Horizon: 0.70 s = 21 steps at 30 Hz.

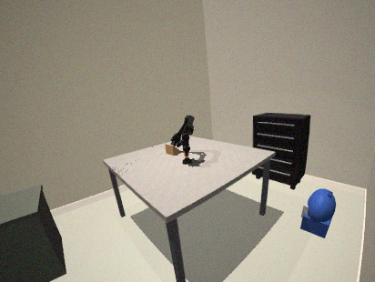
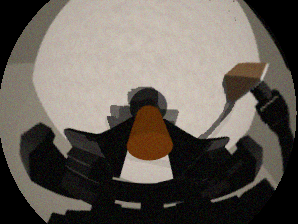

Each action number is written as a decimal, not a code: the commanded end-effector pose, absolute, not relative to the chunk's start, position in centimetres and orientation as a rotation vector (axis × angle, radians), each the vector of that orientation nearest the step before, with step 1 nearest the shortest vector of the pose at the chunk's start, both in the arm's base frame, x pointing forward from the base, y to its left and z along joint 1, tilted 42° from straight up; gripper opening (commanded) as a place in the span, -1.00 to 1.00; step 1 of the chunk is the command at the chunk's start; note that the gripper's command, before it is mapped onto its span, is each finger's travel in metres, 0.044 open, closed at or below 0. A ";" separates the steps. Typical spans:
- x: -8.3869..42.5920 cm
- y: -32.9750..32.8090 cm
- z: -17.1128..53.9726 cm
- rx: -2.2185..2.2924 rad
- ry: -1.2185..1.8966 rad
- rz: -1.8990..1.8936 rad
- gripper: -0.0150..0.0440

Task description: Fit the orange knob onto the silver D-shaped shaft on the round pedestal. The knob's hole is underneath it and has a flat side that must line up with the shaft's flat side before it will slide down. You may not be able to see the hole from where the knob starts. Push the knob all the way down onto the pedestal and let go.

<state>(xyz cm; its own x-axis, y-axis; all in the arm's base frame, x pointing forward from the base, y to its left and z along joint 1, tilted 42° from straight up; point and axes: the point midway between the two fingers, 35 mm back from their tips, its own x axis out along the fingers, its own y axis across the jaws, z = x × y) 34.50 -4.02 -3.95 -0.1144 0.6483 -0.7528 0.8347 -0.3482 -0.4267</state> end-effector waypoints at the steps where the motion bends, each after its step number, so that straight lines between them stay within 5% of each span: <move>1: 34.7 -4.3 -3.8 1.967 1.654 -1.462 -0.49; 21: 34.3 -4.0 -3.6 1.967 1.654 -1.463 -0.49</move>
